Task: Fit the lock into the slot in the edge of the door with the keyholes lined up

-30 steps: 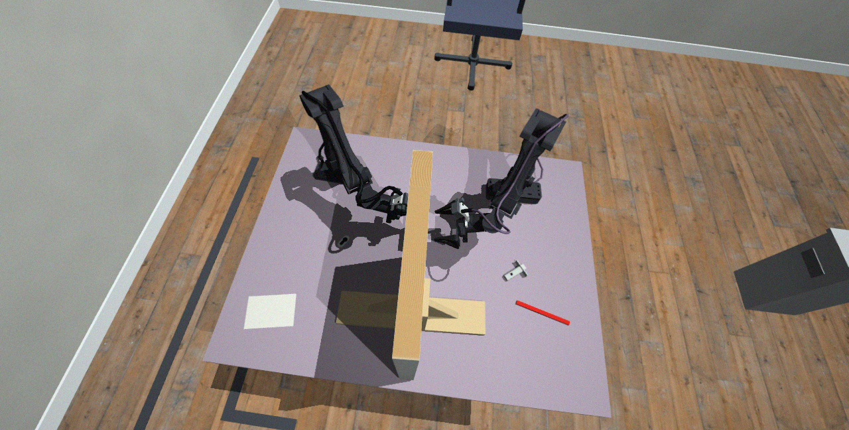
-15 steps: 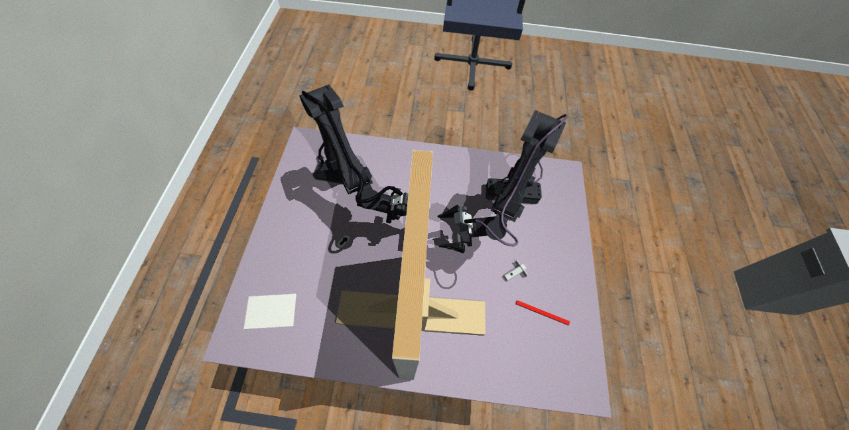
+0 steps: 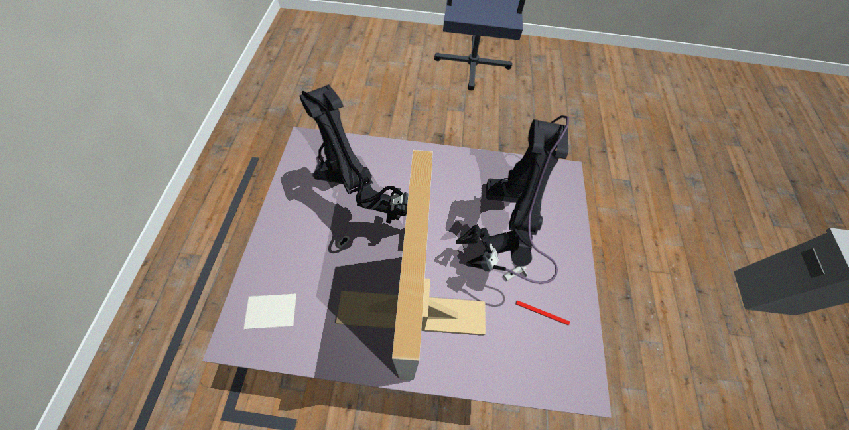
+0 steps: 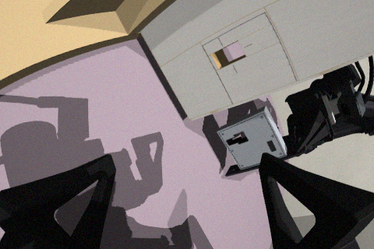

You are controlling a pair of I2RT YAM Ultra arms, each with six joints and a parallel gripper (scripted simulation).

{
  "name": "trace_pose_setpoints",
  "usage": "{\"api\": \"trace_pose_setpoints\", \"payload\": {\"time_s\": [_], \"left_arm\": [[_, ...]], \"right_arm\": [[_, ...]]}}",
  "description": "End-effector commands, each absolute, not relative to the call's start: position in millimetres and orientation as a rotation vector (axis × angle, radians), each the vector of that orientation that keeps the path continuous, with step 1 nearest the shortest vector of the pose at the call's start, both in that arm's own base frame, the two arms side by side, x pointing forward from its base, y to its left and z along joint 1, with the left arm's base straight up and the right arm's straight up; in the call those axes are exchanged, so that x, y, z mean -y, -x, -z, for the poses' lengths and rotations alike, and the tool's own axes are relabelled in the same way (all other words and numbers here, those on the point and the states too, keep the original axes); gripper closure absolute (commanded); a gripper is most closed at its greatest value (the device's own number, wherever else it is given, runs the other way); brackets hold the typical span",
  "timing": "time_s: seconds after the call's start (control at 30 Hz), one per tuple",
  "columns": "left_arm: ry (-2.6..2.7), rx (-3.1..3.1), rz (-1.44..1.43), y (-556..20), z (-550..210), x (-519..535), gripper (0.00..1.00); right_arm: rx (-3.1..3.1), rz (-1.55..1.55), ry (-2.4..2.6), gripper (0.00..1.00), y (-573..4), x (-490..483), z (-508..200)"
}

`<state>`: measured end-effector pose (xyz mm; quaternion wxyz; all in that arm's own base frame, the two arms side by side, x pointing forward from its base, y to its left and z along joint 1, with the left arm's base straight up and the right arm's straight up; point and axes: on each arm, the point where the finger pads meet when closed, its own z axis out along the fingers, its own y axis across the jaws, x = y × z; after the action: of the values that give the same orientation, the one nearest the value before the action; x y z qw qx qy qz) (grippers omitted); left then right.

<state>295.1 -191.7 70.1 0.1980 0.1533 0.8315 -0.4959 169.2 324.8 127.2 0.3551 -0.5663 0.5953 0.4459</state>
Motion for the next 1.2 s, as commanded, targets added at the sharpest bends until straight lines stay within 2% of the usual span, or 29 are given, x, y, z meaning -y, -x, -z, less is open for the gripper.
{"api": "trace_pose_setpoints", "payload": {"time_s": [0.0,0.07,0.57,0.63,0.7,1.03,1.17], "left_arm": [[-0.149,-2.583,1.521,-292.2,-72.5,183.8,0.0],[-0.149,-2.583,1.521,-292.2,-72.5,183.8,0.0],[1.218,-2.825,1.69,-300.8,-97.0,117.2,0.0],[1.218,-2.825,1.69,-300.8,-97.0,117.2,0.0],[1.554,-2.784,1.7,-300.6,-107.6,102.2,0.0],[2.509,-2.509,1.656,-302.0,-138.6,68.3,0.0],[2.501,-2.529,1.647,-301.0,-138.3,71.2,0.0]], "right_arm": [[-1.407,-1.16,1.465,1.0,-171.5,-333.2,-151.4],[-1.407,-1.16,1.465,1.0,-171.5,-333.2,-151.4],[-1.407,-1.16,1.465,1.0,-171.5,-333.2,-151.4],[-1.407,-1.16,1.465,1.0,-171.5,-333.2,-151.4],[-1.407,-1.16,1.465,1.0,-171.5,-333.2,-151.4],[-1.407,-1.16,1.465,1.0,-171.5,-333.2,-151.4],[-1.407,-1.16,1.465,1.0,-171.5,-333.2,-151.4]]}}
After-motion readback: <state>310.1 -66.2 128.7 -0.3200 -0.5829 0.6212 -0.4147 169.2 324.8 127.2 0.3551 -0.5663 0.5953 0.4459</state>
